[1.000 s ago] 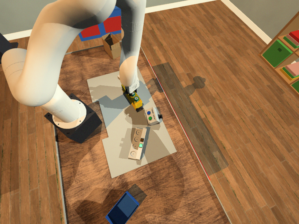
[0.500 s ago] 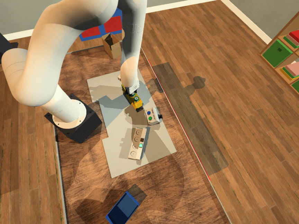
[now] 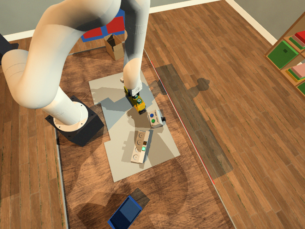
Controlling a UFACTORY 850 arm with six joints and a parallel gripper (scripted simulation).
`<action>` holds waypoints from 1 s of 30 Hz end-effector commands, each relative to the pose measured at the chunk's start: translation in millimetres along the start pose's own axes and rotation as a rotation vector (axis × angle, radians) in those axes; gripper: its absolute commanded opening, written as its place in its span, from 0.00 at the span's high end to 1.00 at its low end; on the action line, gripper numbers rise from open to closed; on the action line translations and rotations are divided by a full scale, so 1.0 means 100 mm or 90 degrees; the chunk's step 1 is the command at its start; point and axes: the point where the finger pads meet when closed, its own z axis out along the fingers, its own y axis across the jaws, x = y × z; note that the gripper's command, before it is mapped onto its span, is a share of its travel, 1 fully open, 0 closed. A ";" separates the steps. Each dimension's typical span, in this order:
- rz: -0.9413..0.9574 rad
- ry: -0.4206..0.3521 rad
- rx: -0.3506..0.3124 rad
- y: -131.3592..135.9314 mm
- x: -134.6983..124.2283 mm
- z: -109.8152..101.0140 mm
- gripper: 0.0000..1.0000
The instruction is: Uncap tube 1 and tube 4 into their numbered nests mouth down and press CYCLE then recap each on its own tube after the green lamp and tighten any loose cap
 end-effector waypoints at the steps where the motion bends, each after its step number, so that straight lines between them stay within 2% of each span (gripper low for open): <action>1: 0.000 0.000 -0.001 0.01 0.00 0.00 1.00; 5: 0.000 0.000 -0.001 0.01 0.00 0.00 1.00; 30: 0.280 0.000 -0.001 0.01 0.00 0.00 1.00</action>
